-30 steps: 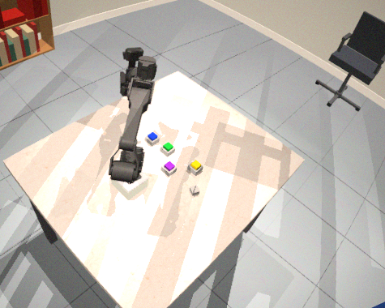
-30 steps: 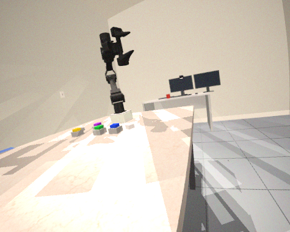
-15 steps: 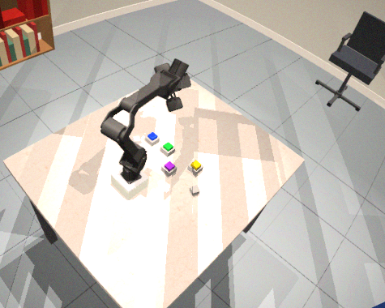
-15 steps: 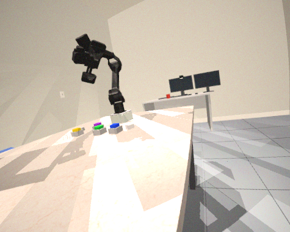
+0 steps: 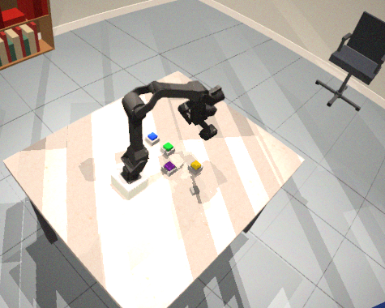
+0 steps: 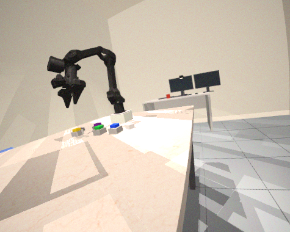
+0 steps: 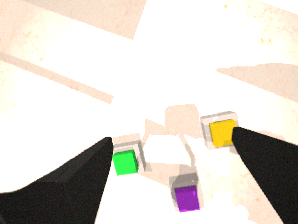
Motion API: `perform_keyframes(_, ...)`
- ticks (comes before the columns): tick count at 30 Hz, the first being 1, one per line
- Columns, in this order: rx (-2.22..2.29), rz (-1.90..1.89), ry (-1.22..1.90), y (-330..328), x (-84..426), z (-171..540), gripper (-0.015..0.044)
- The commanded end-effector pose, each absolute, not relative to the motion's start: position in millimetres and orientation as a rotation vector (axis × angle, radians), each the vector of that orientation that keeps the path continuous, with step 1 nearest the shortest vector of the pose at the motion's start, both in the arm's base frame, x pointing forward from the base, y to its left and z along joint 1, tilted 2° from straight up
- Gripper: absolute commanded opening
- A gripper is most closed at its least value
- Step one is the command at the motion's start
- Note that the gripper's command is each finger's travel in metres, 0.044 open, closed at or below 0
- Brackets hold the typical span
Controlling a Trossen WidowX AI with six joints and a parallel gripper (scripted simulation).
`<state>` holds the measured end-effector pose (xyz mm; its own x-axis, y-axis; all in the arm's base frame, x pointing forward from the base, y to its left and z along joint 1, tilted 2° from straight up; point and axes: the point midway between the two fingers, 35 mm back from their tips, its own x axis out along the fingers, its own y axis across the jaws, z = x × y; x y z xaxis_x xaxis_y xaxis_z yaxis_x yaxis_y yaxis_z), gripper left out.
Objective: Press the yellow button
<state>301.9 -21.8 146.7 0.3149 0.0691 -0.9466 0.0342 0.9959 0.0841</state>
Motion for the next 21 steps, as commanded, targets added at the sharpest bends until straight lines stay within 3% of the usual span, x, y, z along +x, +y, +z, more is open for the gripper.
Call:
perform_keyframes(1,-0.085,0.050,1.493,-87.3,278.5,117.4,0.0400)
perform_keyframes(10,-0.097,0.058,1.514,-92.5,275.7,115.1,0.0400)
perform_keyframes(16,-0.097,0.058,1.515,-93.8,279.1,55.8,0.0242)
perform_keyframes(21,-0.097,0.058,1.515,-93.8,278.9,53.4,0.0111)
